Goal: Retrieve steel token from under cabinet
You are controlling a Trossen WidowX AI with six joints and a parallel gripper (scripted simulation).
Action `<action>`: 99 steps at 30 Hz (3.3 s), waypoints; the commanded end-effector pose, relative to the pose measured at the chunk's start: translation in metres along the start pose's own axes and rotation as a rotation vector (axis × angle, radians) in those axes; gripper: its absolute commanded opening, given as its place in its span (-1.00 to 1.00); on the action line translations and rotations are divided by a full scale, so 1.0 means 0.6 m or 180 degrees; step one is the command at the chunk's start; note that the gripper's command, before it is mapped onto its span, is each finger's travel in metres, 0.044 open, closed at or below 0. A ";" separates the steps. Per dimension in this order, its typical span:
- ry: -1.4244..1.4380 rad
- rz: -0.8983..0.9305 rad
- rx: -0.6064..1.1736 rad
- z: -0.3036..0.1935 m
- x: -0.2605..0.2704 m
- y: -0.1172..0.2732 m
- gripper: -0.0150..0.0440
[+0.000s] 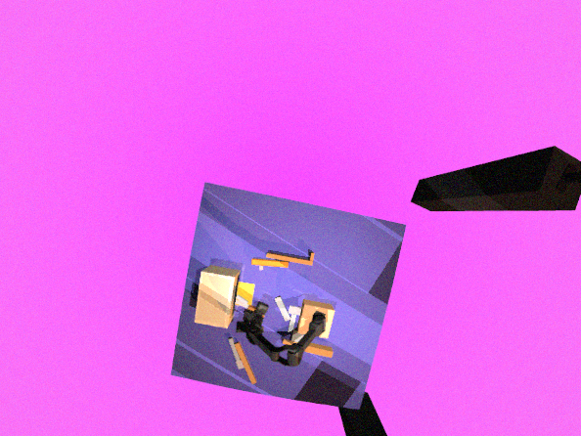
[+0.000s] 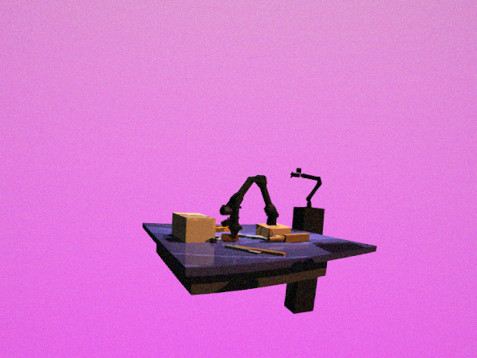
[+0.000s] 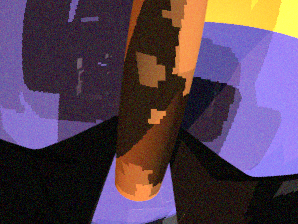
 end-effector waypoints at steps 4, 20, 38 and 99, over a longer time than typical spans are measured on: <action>0.0008 0.0007 -0.0019 0.015 0.002 0.001 -0.49; 0.0008 0.0007 -0.0023 0.042 0.004 0.001 -0.49; 0.0009 0.0007 -0.0025 0.056 0.007 0.000 -0.49; 0.0008 0.0007 -0.0014 -0.020 0.003 -0.003 -0.49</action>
Point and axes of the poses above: the point midway between the two fingers, 35 mm back from their tips, its own y axis back along the fingers, its own x axis across the jaws, z = x × y, the point moved 7 cm from there along y, back along the fingers, and after that the axes turned 5 degrees about -y, right-handed, at the moved point
